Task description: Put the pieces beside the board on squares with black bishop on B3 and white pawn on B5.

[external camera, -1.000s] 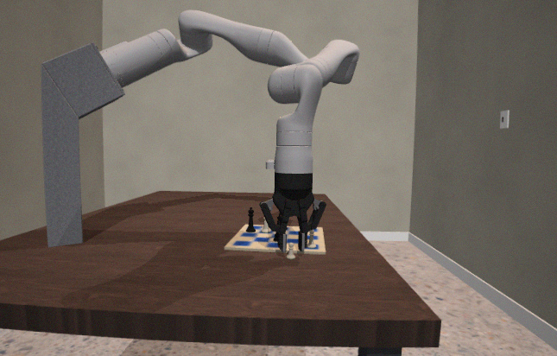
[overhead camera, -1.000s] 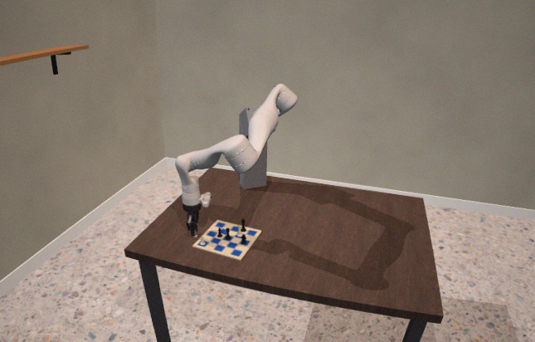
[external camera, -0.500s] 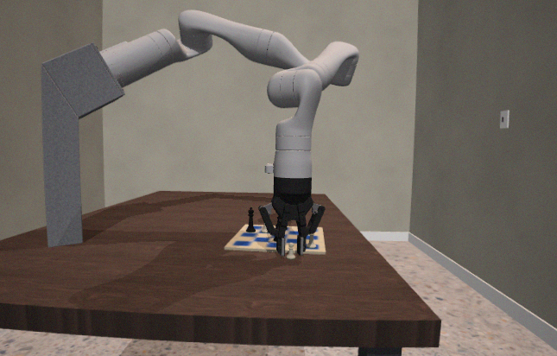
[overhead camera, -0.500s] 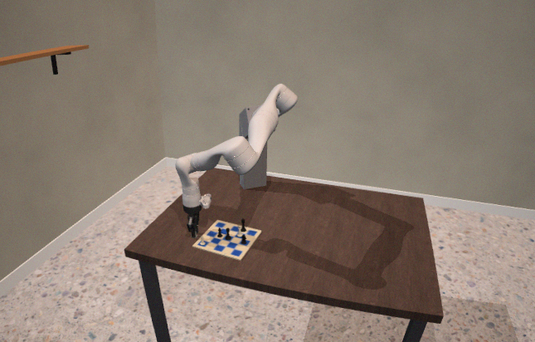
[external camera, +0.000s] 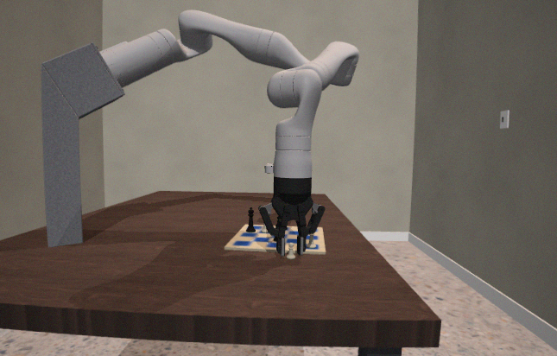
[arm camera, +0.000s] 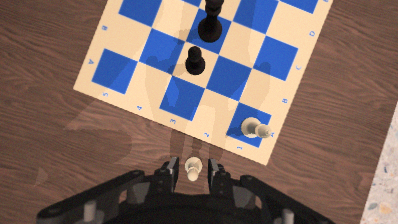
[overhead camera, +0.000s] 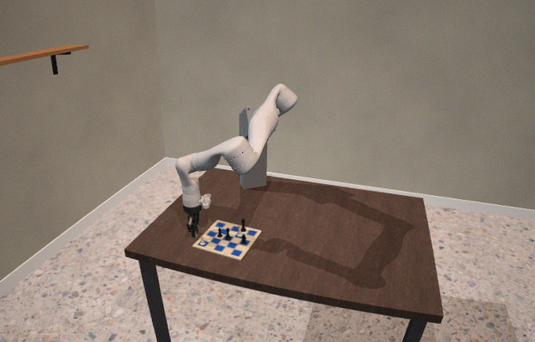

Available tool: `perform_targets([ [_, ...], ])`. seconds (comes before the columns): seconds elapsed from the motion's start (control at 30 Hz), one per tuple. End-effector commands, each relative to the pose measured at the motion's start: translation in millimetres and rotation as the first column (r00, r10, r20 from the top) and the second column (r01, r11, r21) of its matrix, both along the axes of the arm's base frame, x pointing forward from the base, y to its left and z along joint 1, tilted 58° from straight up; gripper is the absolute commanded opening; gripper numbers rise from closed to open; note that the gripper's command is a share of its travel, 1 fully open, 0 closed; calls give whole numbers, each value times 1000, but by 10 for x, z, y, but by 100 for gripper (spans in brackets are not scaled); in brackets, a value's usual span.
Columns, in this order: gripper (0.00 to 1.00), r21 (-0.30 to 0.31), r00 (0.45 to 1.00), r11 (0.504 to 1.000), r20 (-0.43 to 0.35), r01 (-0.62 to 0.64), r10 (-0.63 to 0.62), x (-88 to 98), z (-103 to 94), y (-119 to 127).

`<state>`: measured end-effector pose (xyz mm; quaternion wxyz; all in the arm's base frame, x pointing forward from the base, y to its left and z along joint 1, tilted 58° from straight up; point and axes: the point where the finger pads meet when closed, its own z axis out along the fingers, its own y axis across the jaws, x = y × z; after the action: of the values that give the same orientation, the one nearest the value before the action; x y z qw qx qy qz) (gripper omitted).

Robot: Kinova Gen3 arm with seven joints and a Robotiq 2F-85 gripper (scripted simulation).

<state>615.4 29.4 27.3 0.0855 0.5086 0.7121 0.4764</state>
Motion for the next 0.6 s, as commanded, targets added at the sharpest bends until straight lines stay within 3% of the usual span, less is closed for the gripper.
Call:
perform_targets([
  [0.0,34,-1,1000,1000,1,2,-2,2,5,-10],
  [0.43,34,-1,1000,1000,1,2,-2,2,5,-10],
  [0.47,0,-1,1000,1000,1,2,-2,2,5,-10],
  [0.57,0,-1,1000,1000,1,2,-2,2,5,-10],
])
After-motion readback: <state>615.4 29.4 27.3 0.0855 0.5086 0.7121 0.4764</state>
